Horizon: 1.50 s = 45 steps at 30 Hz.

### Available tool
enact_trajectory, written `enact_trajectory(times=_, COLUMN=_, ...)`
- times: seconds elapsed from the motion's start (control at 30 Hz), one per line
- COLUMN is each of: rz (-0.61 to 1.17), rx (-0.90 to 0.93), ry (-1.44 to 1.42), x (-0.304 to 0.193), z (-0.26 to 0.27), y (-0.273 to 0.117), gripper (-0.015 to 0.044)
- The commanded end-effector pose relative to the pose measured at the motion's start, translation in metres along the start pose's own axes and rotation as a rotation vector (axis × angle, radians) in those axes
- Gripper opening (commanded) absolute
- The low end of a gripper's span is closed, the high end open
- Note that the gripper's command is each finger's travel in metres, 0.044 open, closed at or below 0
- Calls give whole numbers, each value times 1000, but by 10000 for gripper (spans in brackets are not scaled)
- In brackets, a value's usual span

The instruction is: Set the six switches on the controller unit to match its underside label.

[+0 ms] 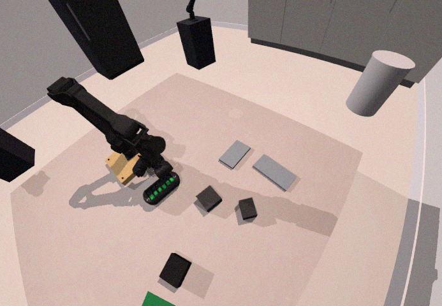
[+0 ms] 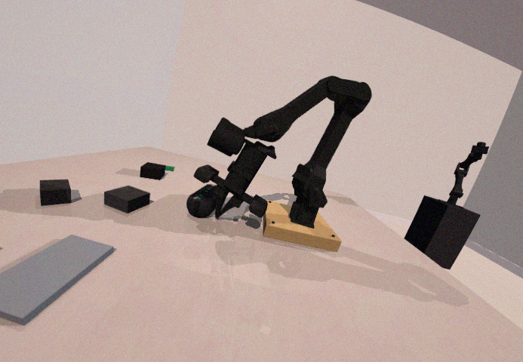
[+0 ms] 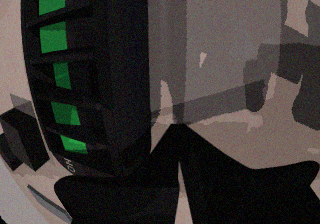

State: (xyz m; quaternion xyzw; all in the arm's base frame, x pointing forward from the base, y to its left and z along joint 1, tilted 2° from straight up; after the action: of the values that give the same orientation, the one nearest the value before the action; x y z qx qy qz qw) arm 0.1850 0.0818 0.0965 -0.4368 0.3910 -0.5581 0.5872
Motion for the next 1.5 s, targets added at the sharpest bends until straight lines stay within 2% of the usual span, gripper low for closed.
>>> enact_trajectory(times=0.0, rz=-3, rx=-5, ry=-7, x=0, z=1, y=2, gripper=0)
enact_trajectory(times=1.47, rz=-3, rx=-2, ry=-7, x=-1, z=39, y=11, gripper=0)
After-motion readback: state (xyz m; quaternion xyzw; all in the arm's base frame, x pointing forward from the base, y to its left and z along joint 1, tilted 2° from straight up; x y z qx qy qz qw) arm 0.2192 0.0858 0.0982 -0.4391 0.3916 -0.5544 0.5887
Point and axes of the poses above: the point midway between the two fingers, 35 mm back from their tips, its own y axis out along the fingers, its own z axis across the jaws, x = y × z, the point moved 9 cm from there along -y, back along the fingers, and after that the axes turned 1 degree about -y, right-handed, at the moved point
